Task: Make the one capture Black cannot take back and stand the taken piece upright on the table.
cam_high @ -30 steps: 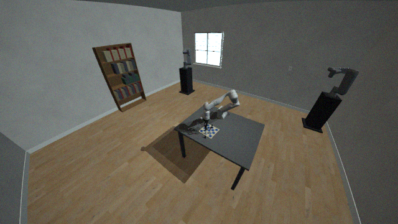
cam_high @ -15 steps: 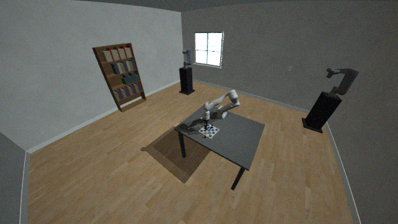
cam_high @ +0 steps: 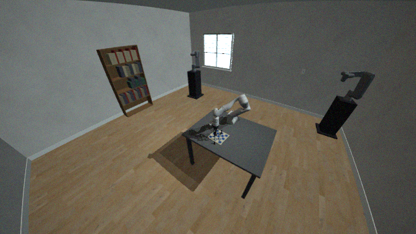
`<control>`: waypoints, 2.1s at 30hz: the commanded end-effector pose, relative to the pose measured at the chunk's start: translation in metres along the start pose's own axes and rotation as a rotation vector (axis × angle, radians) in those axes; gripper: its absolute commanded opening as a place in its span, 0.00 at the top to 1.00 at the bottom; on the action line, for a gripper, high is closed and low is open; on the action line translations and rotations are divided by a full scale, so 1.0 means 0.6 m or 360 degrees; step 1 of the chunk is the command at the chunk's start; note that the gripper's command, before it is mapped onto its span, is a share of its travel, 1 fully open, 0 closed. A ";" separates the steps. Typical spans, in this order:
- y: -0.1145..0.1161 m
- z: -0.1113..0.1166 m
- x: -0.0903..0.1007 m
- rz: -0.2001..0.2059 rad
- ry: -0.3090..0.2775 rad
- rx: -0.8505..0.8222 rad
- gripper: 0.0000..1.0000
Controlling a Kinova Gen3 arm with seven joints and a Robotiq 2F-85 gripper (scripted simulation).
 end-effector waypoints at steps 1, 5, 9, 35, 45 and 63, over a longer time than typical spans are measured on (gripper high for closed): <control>0.001 0.000 -0.003 -0.0002 -0.0003 -0.0001 0.59; 0.001 0.000 -0.014 -0.0002 -0.0003 -0.0001 0.59; 0.001 0.000 -0.024 -0.0002 -0.0003 -0.0001 0.59; 0.001 0.000 -0.057 -0.0002 -0.0003 -0.0001 0.59; 0.001 0.000 -0.057 -0.0002 -0.0003 -0.0001 0.59; 0.001 0.000 -0.057 -0.0002 -0.0003 -0.0001 0.59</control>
Point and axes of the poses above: the point where the finger pads meet when closed, its own x axis back along the fingers, its own y axis across the jaws, z = x × y, the point moved 4 cm from there along x, back along the fingers, and after that the axes turned 8 degrees about x, right-handed, at the moved point
